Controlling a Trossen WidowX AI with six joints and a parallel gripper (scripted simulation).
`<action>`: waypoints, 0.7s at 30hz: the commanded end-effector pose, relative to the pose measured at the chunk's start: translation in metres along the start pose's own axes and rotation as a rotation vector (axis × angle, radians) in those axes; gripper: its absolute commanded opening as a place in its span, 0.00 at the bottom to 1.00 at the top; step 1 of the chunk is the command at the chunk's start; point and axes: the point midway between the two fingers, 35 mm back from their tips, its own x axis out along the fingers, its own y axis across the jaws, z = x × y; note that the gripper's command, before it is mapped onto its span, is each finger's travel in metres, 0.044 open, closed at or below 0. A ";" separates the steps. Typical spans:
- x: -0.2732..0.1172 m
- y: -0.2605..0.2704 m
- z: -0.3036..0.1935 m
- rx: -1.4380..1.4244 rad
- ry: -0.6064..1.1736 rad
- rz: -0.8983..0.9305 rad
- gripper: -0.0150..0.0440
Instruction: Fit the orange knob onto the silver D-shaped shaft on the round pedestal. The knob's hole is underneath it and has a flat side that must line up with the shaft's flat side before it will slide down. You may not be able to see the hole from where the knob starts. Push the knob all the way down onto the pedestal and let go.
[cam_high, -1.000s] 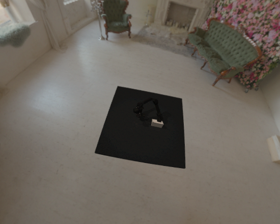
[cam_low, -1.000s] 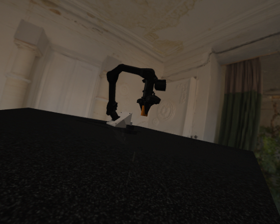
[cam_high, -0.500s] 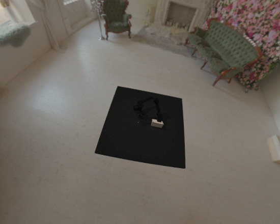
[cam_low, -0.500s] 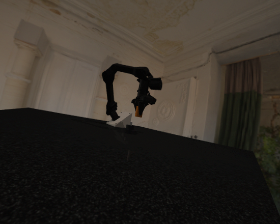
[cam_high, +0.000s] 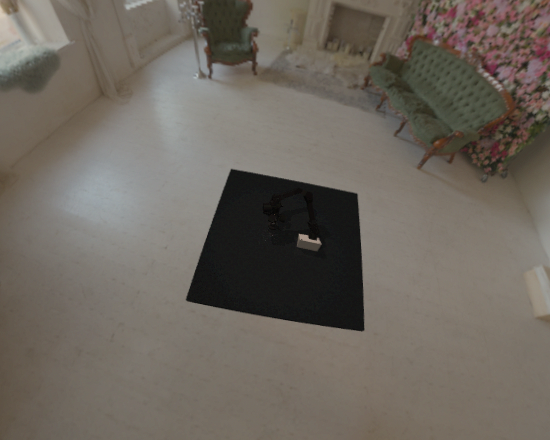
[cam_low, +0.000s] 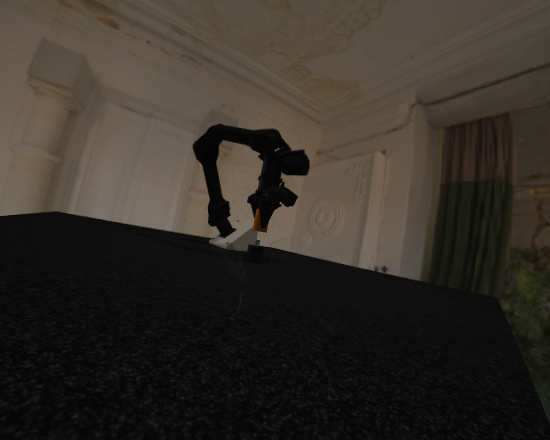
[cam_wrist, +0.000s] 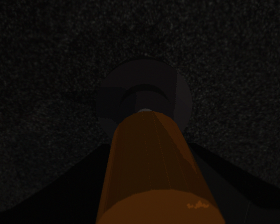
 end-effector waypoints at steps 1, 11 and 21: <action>-0.002 0.000 -0.001 -0.038 0.002 -0.009 0.25; -0.002 -0.002 -0.004 -0.297 0.003 -0.009 0.25; -0.002 -0.002 -0.004 -0.597 0.004 -0.009 0.25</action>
